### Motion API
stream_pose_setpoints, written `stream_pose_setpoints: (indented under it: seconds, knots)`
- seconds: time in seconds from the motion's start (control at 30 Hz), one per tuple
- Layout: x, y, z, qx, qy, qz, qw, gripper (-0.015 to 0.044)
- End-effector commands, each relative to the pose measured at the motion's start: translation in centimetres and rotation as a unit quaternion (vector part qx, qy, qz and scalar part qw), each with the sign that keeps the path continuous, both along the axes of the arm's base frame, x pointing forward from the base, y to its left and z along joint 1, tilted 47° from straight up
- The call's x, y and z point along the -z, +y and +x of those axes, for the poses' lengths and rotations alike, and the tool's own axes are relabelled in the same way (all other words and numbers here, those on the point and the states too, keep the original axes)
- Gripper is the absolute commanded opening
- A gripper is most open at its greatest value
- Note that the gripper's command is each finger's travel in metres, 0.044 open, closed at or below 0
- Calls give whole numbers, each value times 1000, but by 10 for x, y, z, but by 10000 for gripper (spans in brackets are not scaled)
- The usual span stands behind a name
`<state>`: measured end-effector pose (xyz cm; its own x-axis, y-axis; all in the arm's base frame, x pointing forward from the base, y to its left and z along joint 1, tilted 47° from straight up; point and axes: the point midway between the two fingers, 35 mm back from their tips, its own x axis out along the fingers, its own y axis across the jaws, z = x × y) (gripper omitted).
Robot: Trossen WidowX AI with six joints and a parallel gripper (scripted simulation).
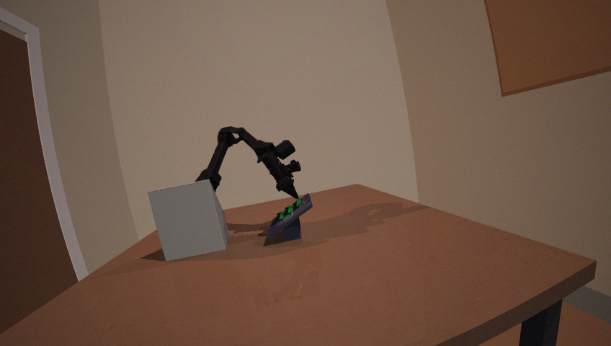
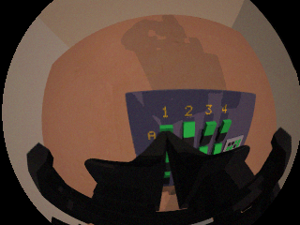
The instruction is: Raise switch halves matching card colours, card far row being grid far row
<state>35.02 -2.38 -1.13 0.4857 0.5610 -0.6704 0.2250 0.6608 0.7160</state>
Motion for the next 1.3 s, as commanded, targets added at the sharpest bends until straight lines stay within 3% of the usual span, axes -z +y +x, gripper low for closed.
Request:
stream_pose_setpoints:
  seconds: [0.0,1.27]
  knots:
    - [1,0,0,3,3,-1,1000,0]
    - [4,2,2,3,2,-1,1000,0]
